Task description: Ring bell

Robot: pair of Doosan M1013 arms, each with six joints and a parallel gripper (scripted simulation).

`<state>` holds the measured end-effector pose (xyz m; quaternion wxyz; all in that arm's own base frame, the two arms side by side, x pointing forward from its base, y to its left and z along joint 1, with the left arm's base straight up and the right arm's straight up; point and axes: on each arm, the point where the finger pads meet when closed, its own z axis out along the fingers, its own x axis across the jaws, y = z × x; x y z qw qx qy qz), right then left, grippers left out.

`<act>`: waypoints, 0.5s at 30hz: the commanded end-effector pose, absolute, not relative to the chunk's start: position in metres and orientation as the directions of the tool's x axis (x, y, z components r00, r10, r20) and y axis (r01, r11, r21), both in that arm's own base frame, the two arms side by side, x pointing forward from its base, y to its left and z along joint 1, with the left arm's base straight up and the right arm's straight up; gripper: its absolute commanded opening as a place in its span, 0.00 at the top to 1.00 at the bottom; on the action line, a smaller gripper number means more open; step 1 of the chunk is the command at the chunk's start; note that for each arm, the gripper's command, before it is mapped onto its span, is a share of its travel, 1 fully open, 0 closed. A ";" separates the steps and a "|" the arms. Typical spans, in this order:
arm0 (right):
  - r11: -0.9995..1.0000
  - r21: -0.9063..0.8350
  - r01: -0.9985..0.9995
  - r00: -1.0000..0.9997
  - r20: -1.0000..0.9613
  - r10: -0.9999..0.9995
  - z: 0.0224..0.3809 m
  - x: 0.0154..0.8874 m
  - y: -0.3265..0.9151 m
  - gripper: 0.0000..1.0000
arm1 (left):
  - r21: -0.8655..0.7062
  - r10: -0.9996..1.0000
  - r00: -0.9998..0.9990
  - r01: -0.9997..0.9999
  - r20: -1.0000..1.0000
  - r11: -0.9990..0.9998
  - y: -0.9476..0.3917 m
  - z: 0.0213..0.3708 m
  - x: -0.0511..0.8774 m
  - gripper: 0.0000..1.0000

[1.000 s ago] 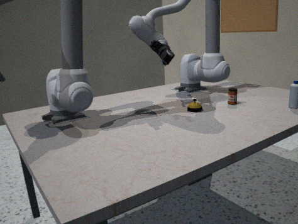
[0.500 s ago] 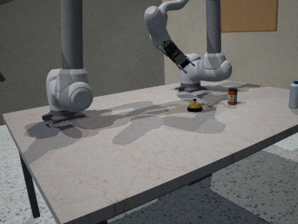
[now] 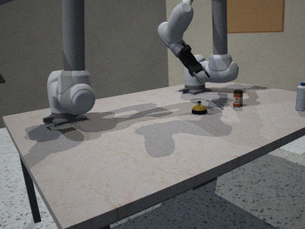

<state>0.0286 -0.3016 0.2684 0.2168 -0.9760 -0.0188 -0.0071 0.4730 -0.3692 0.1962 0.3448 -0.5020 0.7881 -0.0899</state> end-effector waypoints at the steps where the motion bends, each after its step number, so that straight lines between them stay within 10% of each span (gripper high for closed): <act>1: -0.906 -0.422 0.040 0.999 0.022 0.033 0.269 0.029 -0.302 0.00 | -0.441 -0.889 -0.216 -0.805 -0.405 0.396 -0.361 0.186 0.474 0.00; 15: -0.906 -0.422 0.040 0.999 0.022 0.033 0.269 0.029 -0.302 0.00 | -0.228 -0.981 -0.002 -0.973 -0.192 0.047 -0.362 0.156 0.465 0.00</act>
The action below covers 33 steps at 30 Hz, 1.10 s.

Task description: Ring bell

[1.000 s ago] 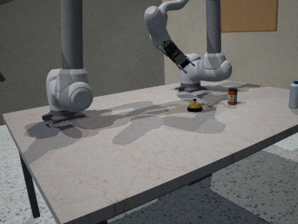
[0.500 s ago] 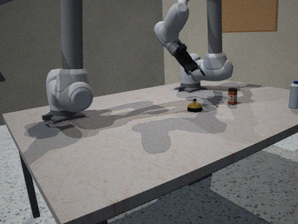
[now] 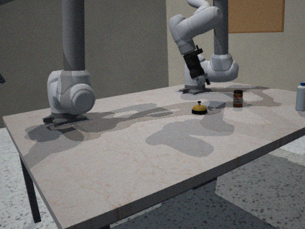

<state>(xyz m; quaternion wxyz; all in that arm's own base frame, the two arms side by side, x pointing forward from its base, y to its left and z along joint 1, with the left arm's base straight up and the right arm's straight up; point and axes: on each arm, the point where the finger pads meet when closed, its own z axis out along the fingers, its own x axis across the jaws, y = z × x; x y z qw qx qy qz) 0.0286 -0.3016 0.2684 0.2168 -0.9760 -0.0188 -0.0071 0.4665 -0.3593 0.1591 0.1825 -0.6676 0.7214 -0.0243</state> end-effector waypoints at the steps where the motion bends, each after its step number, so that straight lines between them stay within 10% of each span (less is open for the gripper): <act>1: -0.906 -0.422 0.040 0.999 0.022 0.033 0.269 0.029 -0.302 0.00 | -0.208 -0.985 0.017 -0.978 -0.174 0.020 -0.364 0.154 0.465 0.00; 18: -0.906 -0.422 0.040 0.999 0.022 0.033 0.269 0.029 -0.302 0.00 | -0.001 -0.978 0.210 -0.978 0.001 -0.210 -0.396 0.154 0.468 0.00; 19: -0.906 -0.422 0.040 0.999 0.022 0.033 0.269 0.029 -0.302 0.00 | -0.001 -0.978 0.210 -0.978 0.001 -0.210 -0.396 0.154 0.468 0.83; 33: -0.906 -0.422 0.040 0.999 0.022 0.033 0.269 0.029 -0.302 0.00 | -0.001 -0.978 0.210 -0.978 0.001 -0.210 -0.396 0.154 0.468 0.83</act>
